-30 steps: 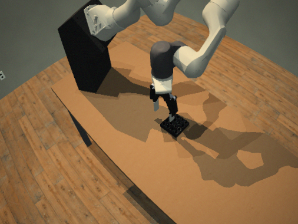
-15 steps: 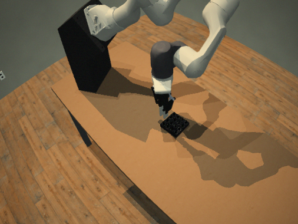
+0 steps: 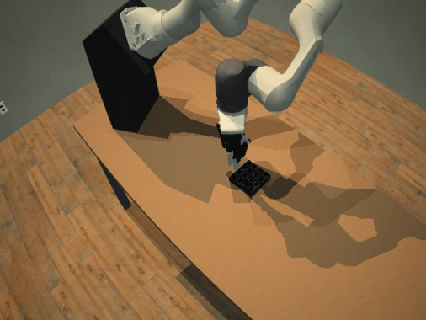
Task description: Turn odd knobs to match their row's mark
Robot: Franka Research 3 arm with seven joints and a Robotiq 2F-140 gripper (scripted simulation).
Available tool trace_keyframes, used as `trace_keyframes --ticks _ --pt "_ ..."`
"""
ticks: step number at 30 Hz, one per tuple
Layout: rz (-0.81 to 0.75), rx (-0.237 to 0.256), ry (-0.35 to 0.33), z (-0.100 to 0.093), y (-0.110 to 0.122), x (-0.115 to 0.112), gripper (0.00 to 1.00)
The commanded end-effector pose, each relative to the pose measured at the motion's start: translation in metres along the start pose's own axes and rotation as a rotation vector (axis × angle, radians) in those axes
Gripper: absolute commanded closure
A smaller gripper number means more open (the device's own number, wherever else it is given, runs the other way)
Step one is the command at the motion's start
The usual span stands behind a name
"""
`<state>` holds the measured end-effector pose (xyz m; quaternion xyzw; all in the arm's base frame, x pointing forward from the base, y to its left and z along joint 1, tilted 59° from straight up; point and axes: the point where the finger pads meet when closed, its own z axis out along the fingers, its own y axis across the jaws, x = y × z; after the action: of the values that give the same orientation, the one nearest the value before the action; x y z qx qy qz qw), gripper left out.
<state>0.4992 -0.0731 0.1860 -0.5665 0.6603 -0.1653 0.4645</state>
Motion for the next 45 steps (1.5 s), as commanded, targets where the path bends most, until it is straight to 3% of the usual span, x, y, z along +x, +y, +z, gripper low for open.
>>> trace_keyframes --ticks 1,16,45 --pt "0.005 -0.003 0.003 0.000 0.000 0.001 0.88" --pt "0.005 -0.005 0.009 0.005 0.000 0.001 0.88" --pt "0.005 -0.005 0.009 0.037 -0.001 0.003 0.88"
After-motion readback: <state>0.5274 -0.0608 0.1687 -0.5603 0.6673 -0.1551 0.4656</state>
